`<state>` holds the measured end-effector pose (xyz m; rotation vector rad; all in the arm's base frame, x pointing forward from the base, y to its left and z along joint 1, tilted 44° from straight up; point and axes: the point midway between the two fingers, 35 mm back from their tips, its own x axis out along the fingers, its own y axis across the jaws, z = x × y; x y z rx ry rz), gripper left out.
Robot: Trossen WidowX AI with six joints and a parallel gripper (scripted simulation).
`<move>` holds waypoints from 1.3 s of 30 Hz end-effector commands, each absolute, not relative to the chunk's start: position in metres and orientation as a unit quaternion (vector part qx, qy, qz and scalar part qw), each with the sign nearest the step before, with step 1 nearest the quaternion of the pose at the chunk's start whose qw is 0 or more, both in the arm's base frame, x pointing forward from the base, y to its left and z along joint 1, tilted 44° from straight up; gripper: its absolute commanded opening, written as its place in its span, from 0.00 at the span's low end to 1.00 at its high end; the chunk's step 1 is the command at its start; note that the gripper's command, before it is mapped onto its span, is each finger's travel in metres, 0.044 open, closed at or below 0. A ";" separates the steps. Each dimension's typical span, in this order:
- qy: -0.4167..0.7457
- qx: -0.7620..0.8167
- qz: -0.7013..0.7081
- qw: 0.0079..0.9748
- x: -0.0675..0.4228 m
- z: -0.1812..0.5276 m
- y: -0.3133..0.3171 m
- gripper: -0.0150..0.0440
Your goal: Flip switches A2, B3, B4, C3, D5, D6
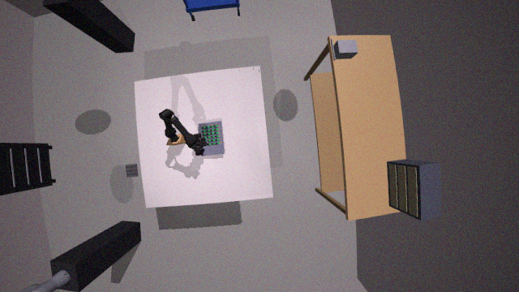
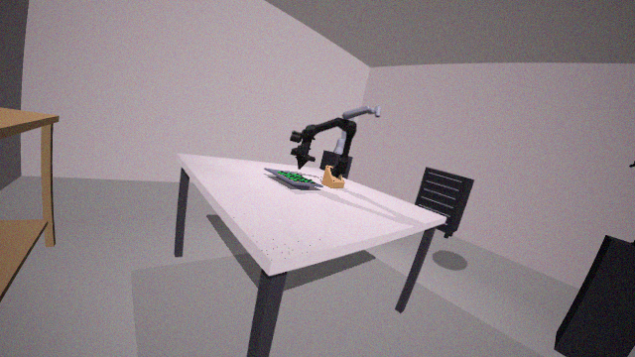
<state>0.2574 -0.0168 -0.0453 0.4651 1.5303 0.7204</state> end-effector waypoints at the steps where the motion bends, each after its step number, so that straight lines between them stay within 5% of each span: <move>1: 0.668 0.207 0.314 0.642 0.257 -0.048 -0.014 0.25; 39: 0.668 0.208 0.314 0.642 0.254 -0.066 0.002 0.25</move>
